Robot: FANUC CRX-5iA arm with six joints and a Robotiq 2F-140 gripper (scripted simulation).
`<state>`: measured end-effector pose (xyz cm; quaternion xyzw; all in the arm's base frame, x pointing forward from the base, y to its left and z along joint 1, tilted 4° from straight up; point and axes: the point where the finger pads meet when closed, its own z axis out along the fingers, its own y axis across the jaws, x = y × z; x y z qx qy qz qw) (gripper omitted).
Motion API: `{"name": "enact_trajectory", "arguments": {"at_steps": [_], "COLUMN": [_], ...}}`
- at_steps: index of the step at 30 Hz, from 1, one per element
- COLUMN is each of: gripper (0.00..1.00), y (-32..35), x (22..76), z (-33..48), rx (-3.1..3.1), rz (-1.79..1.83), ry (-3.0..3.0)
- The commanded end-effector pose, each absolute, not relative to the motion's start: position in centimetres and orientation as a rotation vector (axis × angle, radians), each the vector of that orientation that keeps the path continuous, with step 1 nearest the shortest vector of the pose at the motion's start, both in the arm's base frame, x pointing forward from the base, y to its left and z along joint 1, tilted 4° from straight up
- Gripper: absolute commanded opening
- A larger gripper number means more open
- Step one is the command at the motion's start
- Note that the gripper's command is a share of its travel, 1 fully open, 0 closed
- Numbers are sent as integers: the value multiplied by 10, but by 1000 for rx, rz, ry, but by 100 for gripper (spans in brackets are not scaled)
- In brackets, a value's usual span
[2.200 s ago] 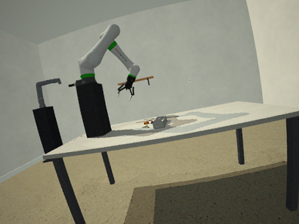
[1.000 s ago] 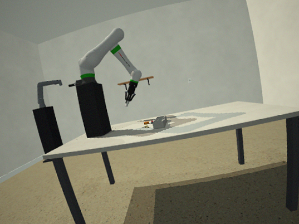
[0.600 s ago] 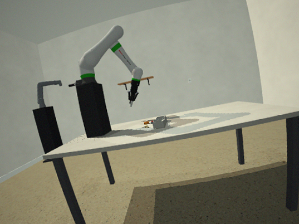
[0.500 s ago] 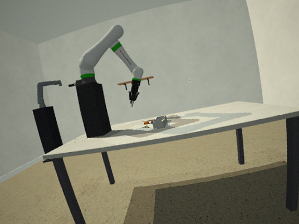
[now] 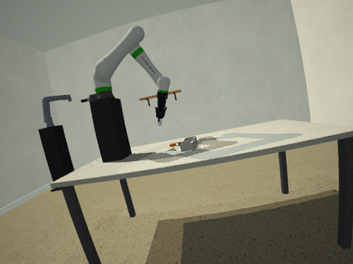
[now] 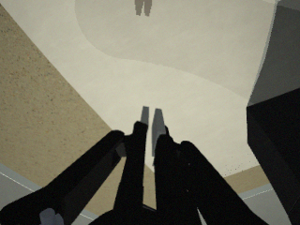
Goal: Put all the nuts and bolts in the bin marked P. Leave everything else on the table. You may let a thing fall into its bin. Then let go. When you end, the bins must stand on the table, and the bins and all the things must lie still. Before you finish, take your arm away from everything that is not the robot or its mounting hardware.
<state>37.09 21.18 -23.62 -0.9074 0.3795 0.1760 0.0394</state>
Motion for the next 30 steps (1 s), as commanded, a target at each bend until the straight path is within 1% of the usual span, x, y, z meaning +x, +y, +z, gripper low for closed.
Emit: {"name": "enact_trajectory", "arguments": {"at_steps": [1, 15, 19, 30], "gripper": [5, 5, 5, 5], "y": [195, 117, 113, 51], "x": [381, 417, 419, 440], "z": [-238, -242, -242, -242], "rx": [-2788, -2892, -2892, -2977], "rz": [512, 318, 318, 162], "ry": [1134, 846, 846, 578]}}
